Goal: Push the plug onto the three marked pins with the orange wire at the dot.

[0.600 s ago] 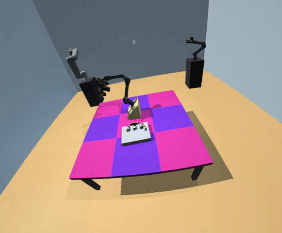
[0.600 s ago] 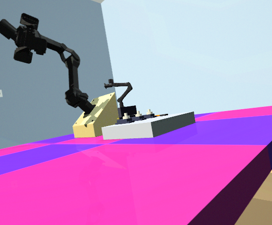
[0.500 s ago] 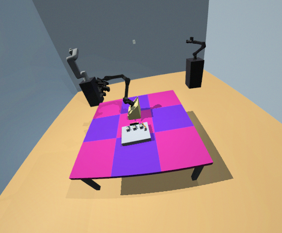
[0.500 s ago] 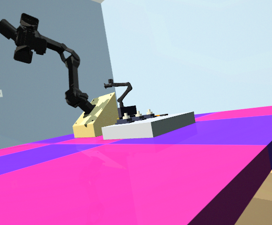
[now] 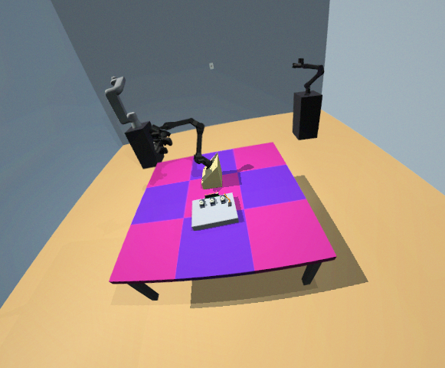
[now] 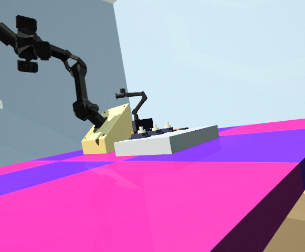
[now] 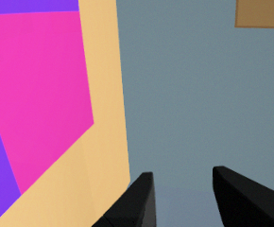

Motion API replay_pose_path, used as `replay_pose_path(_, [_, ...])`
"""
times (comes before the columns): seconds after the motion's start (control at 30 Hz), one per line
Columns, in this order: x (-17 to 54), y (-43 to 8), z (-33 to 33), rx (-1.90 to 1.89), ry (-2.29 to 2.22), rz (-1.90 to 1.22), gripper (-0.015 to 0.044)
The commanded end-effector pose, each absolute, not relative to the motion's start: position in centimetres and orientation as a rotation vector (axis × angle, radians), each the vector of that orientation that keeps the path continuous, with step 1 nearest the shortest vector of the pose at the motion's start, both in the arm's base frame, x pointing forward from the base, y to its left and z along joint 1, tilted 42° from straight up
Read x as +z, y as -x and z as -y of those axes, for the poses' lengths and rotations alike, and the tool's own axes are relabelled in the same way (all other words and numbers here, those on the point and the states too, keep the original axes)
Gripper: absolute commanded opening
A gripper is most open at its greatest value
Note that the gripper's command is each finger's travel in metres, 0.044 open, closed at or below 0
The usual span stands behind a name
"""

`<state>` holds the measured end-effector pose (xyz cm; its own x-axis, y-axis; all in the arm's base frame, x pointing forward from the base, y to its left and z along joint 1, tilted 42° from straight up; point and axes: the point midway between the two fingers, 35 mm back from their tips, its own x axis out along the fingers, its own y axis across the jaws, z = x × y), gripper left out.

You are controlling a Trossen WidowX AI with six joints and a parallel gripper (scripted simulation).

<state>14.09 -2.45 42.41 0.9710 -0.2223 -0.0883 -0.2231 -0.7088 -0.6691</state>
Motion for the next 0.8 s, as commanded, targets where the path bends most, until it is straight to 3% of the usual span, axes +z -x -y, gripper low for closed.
replay_pose_path(0.0, [42.0,-14.6,3.2,0.002,2.311,-0.304,0.0115])
replay_pose_path(0.77, [41.1,-17.7,5.8,-0.048,1.891,-0.222,0.0115])
